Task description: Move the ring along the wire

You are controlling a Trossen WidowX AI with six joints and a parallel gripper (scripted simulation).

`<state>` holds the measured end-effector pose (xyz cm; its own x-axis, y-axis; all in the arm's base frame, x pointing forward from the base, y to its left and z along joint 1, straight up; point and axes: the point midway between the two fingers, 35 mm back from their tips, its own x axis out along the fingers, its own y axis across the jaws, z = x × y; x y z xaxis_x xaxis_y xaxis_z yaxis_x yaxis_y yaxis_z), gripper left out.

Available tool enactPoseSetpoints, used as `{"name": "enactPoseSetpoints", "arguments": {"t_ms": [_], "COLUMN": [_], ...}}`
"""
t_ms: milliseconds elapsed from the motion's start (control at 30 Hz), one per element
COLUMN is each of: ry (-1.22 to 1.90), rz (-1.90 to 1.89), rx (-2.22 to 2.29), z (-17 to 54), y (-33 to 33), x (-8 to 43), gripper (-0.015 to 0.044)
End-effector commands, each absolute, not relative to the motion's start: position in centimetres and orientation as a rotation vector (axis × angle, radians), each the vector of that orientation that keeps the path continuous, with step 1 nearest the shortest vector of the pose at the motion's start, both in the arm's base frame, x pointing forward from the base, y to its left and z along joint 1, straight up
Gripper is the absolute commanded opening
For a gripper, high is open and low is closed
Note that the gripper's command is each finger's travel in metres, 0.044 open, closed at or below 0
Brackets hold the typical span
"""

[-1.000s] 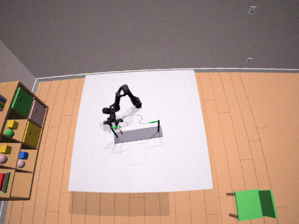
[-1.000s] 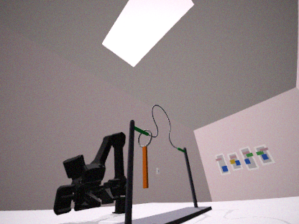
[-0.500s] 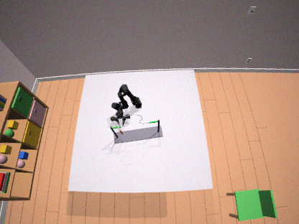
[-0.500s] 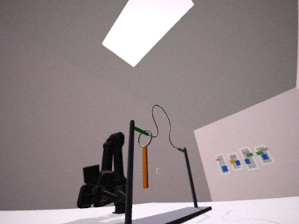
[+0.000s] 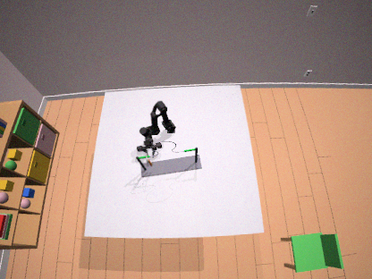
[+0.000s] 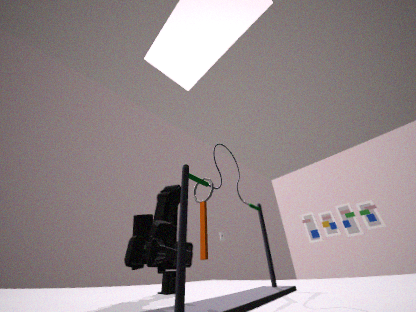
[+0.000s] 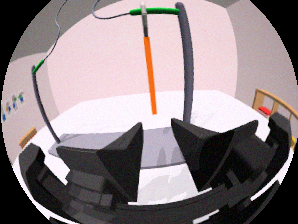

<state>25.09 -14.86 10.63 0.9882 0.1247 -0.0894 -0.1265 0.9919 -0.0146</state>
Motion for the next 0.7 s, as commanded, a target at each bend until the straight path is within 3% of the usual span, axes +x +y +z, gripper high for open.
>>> {"name": "enactPoseSetpoints", "arguments": {"t_ms": [0, 667], "ry": [0.078, 0.080], "rz": [0.121, 0.121], "rx": [-0.019, -0.021], "z": [12.1, 12.0], "y": [-14.5, -14.6], "x": [26.3, 28.6], "gripper": [0.0160, 0.0160]}}
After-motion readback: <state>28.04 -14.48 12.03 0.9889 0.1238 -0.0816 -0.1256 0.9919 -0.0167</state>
